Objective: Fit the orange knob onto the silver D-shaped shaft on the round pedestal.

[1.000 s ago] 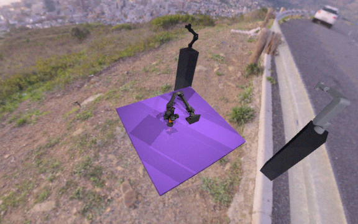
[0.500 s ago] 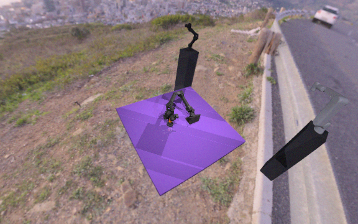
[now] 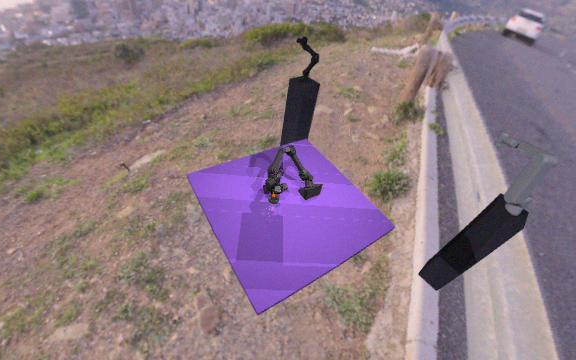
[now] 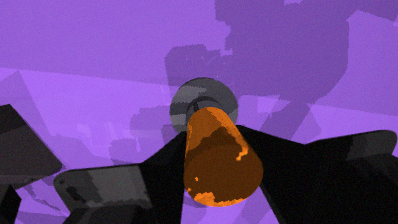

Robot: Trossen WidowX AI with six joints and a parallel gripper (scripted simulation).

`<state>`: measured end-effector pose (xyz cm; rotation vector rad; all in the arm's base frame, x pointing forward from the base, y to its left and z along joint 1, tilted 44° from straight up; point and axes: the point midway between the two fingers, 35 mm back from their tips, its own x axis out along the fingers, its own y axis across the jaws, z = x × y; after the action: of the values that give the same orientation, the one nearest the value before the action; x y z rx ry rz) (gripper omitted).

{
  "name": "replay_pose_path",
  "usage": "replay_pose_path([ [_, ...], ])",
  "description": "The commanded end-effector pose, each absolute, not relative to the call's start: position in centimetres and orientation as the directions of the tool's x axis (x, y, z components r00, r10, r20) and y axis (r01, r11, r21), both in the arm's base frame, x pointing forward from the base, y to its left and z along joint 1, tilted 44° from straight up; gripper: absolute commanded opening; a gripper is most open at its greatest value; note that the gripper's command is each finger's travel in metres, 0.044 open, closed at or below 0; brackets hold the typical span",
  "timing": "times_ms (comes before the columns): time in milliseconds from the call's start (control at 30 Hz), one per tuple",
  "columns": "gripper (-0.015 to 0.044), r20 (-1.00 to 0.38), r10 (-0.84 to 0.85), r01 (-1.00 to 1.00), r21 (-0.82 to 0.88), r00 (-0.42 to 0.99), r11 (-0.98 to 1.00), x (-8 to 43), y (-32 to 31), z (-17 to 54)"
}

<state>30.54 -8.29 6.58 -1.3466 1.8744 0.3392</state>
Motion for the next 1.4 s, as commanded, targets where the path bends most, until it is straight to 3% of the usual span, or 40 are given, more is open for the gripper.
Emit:
replay_pose_path([
  [0, 0.0000, -0.723, -0.678, -0.890, -0.218, -0.128, 0.400, 30.35, -8.03, 6.83],
  [367, 0.0000, -0.723, -0.678, -0.780, -0.350, -0.128, 0.520, 30.57, -8.04, 6.94],
  [1367, 0.0000, -0.723, -0.679, -0.780, -0.350, -0.128, 0.520, 30.60, -8.10, 6.97],
])
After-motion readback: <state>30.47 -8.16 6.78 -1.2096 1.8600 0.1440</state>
